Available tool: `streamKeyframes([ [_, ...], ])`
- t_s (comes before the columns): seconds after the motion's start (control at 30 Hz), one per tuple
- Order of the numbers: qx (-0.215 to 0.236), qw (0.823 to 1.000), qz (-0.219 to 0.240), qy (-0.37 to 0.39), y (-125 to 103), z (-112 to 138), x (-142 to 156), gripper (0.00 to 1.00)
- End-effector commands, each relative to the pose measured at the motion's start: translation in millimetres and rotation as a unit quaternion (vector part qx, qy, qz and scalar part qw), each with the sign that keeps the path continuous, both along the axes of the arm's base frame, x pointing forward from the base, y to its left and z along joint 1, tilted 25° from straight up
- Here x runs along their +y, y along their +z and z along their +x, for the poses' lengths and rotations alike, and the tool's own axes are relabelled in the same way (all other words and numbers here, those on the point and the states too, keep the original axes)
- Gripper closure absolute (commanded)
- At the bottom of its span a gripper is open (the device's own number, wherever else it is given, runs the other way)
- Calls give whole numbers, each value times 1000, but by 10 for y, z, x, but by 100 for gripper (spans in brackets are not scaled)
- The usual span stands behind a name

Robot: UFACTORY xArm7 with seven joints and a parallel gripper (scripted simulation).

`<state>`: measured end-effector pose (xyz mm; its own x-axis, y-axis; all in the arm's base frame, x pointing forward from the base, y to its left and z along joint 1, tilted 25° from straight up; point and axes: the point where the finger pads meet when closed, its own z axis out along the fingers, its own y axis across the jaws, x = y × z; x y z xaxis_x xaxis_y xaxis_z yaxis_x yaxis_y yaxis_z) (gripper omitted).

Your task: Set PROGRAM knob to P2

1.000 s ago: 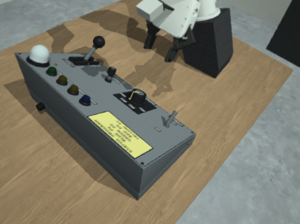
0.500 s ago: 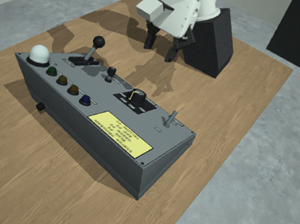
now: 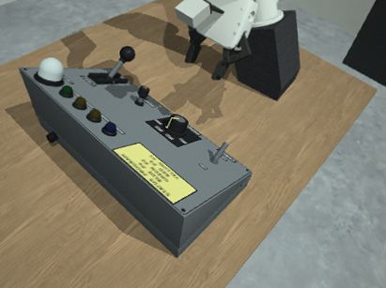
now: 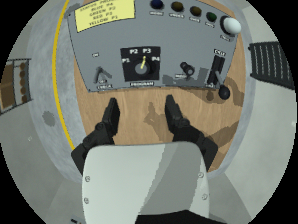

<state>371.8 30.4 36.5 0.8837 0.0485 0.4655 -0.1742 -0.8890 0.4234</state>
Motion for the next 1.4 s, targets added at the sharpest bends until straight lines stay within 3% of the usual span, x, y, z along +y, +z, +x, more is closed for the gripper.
streamKeyframes([
  [0.0,-1,1000,1,1,8,10,11,24],
  [0.03,-1,1000,1,1,8,11,11,0],
  [0.33,1,1000,-2,-1,36,72,22,0],
  [1.03,1,1000,-2,-1,473,1019,190,0],
  [1.37,1,1000,-2,-1,528,1138,212,0],
])
